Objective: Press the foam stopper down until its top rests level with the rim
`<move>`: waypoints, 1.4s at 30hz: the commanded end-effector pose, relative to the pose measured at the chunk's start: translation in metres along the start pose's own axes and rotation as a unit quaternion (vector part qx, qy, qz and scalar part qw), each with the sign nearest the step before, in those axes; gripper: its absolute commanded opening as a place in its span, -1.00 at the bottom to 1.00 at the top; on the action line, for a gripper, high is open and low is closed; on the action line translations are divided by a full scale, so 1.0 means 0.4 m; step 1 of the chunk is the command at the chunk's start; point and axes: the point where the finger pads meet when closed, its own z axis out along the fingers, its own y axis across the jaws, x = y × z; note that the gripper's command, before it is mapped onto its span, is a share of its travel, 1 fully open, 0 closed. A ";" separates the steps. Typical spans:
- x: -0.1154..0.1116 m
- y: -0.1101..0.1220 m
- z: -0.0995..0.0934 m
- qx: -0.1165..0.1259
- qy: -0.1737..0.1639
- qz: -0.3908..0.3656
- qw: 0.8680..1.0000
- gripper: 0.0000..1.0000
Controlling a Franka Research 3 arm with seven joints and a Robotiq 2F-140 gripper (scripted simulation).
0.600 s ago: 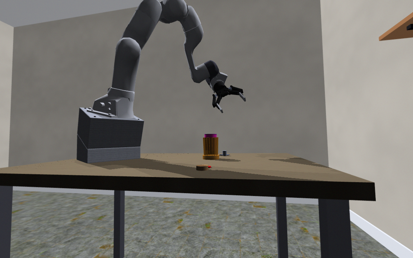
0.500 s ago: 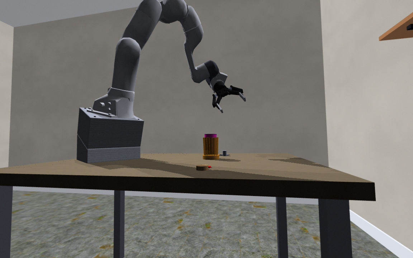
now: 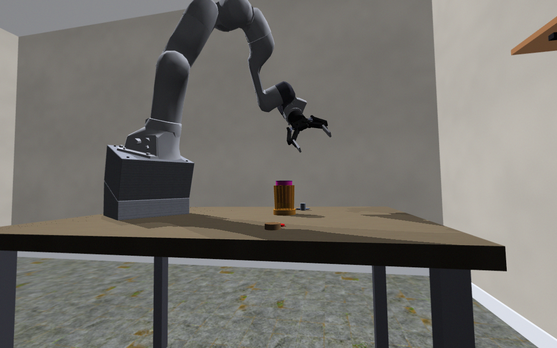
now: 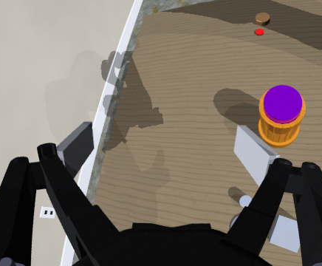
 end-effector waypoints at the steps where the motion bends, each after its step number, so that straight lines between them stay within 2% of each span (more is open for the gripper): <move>1: 0.002 0.010 0.010 -0.007 -0.003 0.008 1.000 -1.00; 2: 0.007 0.031 0.029 -0.023 -0.010 0.025 0.999 -1.00; 3: 0.014 0.067 0.060 -0.048 -0.020 0.054 0.997 -1.00; 4: 0.025 0.116 0.097 -0.084 -0.033 0.098 0.991 -1.00; 5: 0.037 0.175 0.135 -0.108 -0.038 0.127 0.985 -1.00; 7: 0.037 0.175 0.135 -0.129 -0.046 0.157 0.978 -1.00; 8: 0.037 0.175 0.135 -0.129 -0.046 0.157 0.978 -1.00; 9: 0.050 0.237 0.168 -0.160 -0.046 0.190 0.968 -1.00; 10: 0.050 0.237 0.168 -0.170 -0.051 0.207 0.962 -1.00; 11: 0.050 0.237 0.168 -0.178 -0.057 0.224 0.956 -1.00; 13: 0.050 0.237 0.168 -0.180 -0.058 0.228 0.955 -1.00; 14: 0.064 0.294 0.194 -0.215 -0.054 0.268 0.937 -1.00; 16: 0.064 0.294 0.194 -0.215 -0.054 0.268 0.937 -1.00; 17: 0.064 0.294 0.194 -0.231 -0.066 0.307 0.921 -1.00; 19: 0.064 0.294 0.194 -0.231 -0.066 0.307 0.921 -1.00; 20: 0.077 0.341 0.212 -0.264 -0.061 0.348 0.897 -1.00; 22: 0.077 0.341 0.212 -0.276 -0.068 0.381 0.880 -1.00; 23: 0.077 0.341 0.212 -0.278 -0.070 0.389 0.875 -1.00; 25: 0.077 0.341 0.212 -0.278 -0.070 0.389 0.875 -1.00; 26: 0.090 0.374 0.224 -0.309 -0.065 0.434 0.844 -1.00; 28: 0.090 0.374 0.224 -0.318 -0.071 0.465 0.823 -1.00; 33: 0.090 0.374 0.224 -0.318 -0.071 0.467 0.822 -1.00; 34: 0.103 0.394 0.232 -0.347 -0.068 0.527 0.773 -1.00; 35: 0.103 0.394 0.232 -0.349 -0.069 0.533 0.767 -1.00; 37: 0.103 0.394 0.232 -0.349 -0.069 0.533 0.767 -1.00; 38: 0.116 0.404 0.238 -0.368 -0.065 0.574 0.729 -1.00; 39: 0.116 0.404 0.238 -0.370 -0.065 0.586 0.718 -1.00; 42: 0.116 0.404 0.238 -0.370 -0.065 0.586 0.718 -1.00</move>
